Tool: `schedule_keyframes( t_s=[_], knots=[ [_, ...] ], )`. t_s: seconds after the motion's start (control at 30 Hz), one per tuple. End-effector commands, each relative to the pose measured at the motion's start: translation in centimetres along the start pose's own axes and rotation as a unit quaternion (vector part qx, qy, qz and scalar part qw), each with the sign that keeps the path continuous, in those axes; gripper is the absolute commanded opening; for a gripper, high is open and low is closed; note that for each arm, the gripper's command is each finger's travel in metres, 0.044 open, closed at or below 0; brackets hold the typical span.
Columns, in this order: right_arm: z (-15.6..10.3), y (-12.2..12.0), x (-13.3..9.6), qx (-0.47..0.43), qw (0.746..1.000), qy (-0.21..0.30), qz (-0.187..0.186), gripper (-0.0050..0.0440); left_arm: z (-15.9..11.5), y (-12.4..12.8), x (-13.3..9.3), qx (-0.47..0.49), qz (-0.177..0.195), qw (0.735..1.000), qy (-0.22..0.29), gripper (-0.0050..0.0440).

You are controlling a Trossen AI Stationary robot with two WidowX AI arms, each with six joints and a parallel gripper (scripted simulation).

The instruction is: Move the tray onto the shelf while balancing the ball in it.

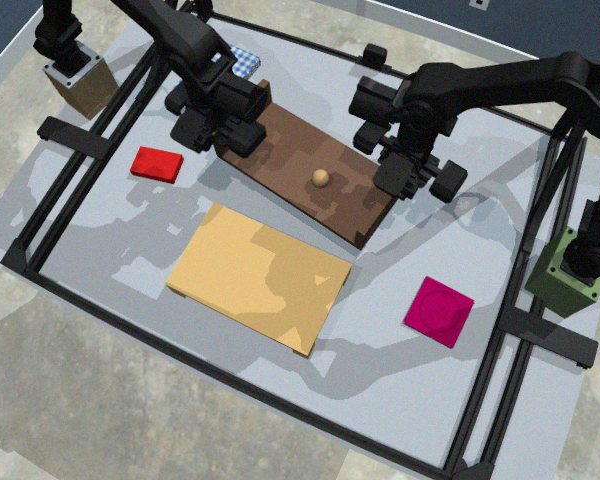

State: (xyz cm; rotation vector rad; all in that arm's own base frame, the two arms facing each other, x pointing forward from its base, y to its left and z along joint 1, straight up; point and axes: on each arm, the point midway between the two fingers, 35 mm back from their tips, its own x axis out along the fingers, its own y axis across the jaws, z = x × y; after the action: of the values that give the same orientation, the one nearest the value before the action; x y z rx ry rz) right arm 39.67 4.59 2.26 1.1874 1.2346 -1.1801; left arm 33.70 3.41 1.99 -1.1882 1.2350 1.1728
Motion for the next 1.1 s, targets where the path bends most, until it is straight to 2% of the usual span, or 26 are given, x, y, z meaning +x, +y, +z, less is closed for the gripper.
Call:
schedule_keyframes(
  t_s=[0.0,0.07,0.47,0.63,1.07],
  knots=[
    [0.2,0.1,-0.2,0.000,1.000,-0.007,0.002,0.0020,0.2,0.1,-0.1,0.000,0.001,1.000,-0.008,0.0020],
    [0.2,0.1,-0.3,0.000,1.000,-0.018,0.003,0.0020,0.3,0.1,0.0,0.000,0.003,1.000,-0.019,0.0020],
    [0.7,0.2,-0.1,0.000,1.000,0.008,-0.001,0.0020,0.7,0.2,-0.1,0.000,-0.001,1.000,0.006,0.0020],
    [0.8,0.2,-0.3,0.000,1.000,-0.018,0.003,0.0020,0.8,0.2,0.0,0.000,0.003,1.000,-0.019,0.0020],
    [1.3,0.3,-0.1,0.000,1.000,0.003,-0.001,0.0020,1.3,0.3,-0.1,0.000,-0.001,1.000,0.002,0.0020]
  ],
)
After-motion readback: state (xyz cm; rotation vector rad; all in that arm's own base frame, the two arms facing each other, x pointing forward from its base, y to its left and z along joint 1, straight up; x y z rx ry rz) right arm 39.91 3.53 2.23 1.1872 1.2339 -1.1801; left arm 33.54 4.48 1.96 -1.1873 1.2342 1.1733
